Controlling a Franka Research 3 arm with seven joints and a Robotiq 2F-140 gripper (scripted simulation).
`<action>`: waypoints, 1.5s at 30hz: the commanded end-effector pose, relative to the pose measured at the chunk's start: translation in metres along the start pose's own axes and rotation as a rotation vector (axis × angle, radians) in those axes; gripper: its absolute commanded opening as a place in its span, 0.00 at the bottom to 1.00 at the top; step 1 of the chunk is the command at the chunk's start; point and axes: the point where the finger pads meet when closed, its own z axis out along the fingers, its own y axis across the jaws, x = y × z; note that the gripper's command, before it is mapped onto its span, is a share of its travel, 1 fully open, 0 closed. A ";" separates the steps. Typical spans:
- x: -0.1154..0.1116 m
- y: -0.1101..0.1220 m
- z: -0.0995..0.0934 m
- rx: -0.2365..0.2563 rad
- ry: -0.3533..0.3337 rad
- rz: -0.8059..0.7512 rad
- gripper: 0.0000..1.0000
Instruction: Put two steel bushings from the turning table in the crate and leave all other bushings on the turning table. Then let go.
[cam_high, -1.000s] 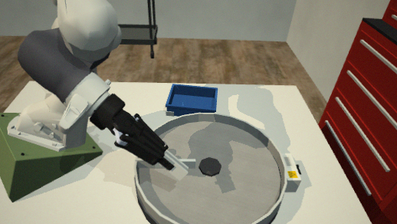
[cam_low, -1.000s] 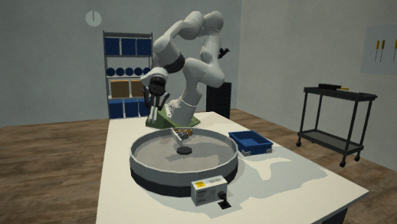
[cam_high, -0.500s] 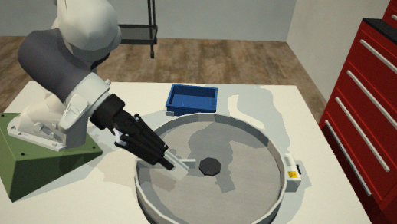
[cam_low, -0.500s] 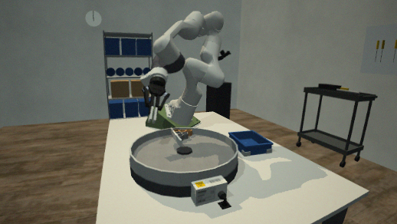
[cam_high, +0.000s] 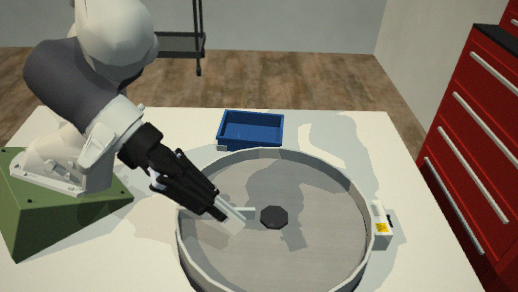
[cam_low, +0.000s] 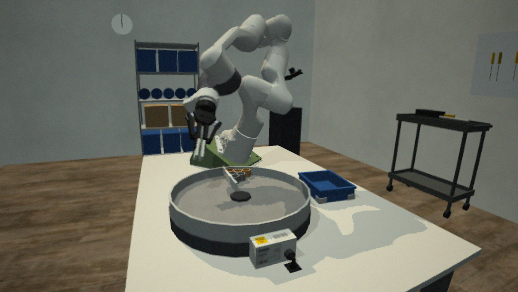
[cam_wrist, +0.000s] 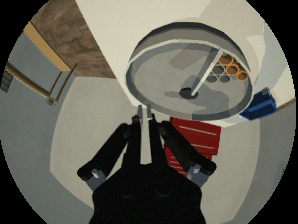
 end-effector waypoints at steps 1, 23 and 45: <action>0.028 0.056 -0.008 -0.118 0.072 0.021 0.06; 0.000 0.000 0.000 0.000 0.000 0.000 0.06; 0.000 0.000 0.000 0.000 0.000 0.000 0.06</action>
